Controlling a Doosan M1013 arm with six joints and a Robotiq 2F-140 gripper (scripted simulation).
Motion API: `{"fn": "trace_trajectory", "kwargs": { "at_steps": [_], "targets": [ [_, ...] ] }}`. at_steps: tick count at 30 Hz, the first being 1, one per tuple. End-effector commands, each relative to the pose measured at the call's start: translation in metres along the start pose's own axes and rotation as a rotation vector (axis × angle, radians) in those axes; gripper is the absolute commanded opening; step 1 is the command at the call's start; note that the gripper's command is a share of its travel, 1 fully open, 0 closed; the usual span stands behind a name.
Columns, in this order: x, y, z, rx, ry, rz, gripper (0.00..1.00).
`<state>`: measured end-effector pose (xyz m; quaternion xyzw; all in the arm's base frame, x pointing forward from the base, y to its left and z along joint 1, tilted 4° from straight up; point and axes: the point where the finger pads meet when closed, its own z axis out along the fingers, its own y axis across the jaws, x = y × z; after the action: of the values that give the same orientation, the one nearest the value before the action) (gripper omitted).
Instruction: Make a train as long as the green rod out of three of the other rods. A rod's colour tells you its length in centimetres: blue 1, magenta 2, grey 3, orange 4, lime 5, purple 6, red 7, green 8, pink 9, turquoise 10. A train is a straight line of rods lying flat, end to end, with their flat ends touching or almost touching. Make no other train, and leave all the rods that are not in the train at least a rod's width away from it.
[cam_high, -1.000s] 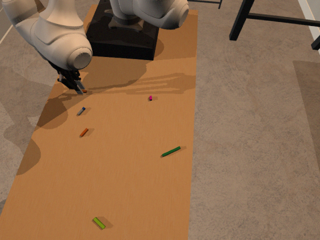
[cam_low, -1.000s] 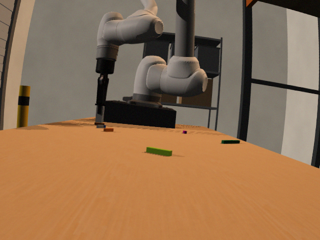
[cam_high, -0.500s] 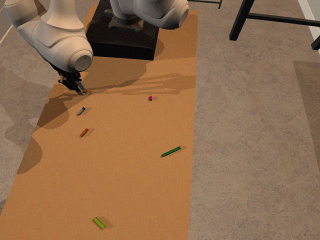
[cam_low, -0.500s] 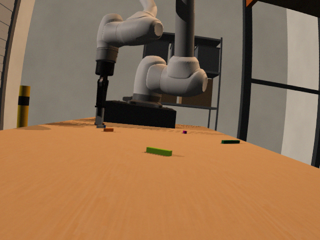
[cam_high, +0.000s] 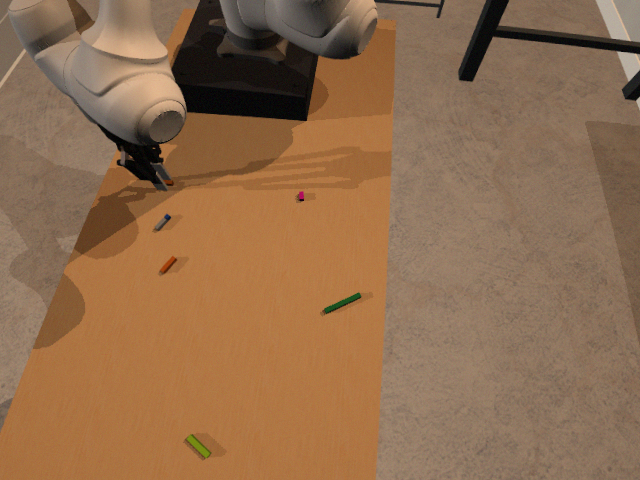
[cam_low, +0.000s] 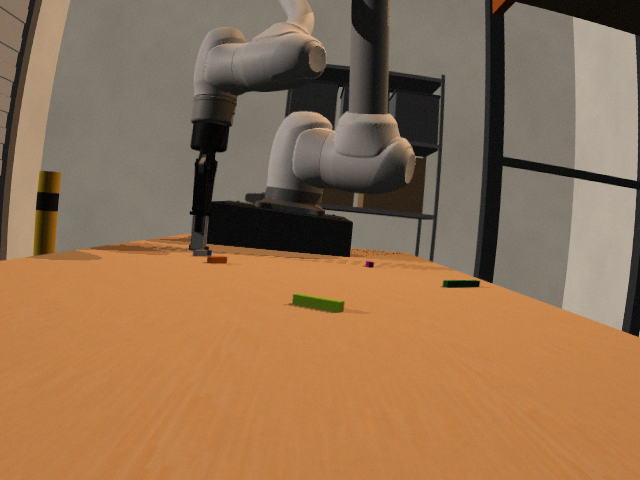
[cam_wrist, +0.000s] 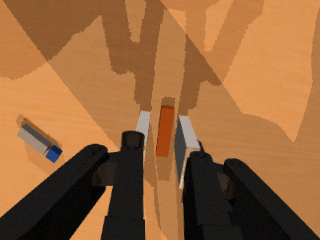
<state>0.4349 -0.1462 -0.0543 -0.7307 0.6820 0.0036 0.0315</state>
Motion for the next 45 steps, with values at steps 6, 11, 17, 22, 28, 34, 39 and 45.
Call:
{"fn": "trace_trajectory", "kwargs": {
  "at_steps": [6,11,17,22,28,34,39,45],
  "targets": [
    [-0.0031,0.0028,0.003,-0.001,-0.003,-0.004,0.23],
    [-0.0031,0.0028,0.003,-0.001,-0.003,-0.004,0.23],
    [-0.0031,0.0028,0.003,-0.001,-0.003,-0.004,0.23],
    [-0.0031,0.0028,0.003,-0.001,-0.003,-0.004,0.12],
    [-0.0031,0.0028,0.003,-0.001,-0.003,-0.004,0.12],
    [-0.0031,0.0028,0.003,-0.001,-0.003,-0.004,0.12],
    [-0.0031,0.0028,0.003,-0.001,-0.003,-0.004,0.12],
    [-0.0031,0.0028,0.003,-0.001,-0.003,-0.004,0.12]
  ]
}}
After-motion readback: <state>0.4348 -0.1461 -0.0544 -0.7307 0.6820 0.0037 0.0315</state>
